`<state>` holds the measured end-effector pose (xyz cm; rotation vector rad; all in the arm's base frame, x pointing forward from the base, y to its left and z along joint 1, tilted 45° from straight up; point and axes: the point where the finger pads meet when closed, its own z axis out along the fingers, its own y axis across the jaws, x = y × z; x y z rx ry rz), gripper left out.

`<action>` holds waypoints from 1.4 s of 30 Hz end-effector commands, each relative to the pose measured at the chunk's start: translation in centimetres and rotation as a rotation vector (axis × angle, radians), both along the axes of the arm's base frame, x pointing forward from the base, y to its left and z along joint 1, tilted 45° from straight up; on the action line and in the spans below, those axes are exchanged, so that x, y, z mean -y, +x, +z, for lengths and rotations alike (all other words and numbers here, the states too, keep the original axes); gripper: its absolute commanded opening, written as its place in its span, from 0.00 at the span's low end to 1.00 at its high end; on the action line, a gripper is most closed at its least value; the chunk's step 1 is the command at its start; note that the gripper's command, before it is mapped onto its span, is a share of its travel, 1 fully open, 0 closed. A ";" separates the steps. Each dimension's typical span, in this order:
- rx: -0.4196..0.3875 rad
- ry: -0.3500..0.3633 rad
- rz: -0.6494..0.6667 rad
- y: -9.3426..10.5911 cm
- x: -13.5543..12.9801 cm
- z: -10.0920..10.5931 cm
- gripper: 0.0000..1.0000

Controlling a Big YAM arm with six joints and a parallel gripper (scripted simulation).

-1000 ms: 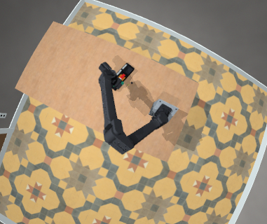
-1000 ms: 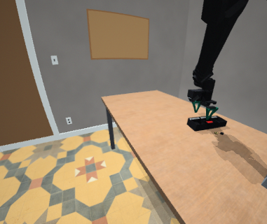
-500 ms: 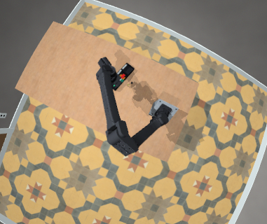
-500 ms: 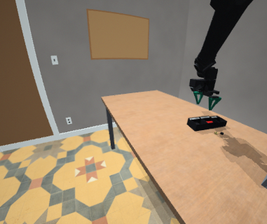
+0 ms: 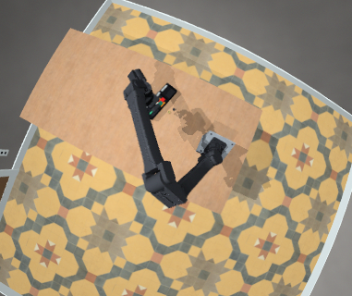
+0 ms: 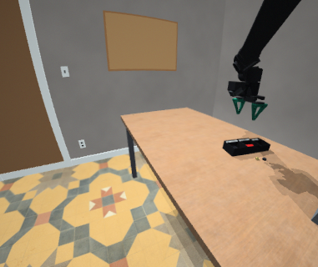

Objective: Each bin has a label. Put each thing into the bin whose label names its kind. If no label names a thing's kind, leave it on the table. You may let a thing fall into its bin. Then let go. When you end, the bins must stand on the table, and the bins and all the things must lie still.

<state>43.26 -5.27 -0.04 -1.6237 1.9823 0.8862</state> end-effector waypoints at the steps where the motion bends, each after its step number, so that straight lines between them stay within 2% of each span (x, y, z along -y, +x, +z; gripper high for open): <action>1: 0.085 -0.023 -0.024 2.6 3.6 3.1 1.00; 3: 0.061 -0.011 -0.025 2.4 3.6 2.0 1.00; 42: 0.062 -0.014 -0.027 2.8 4.1 2.1 1.00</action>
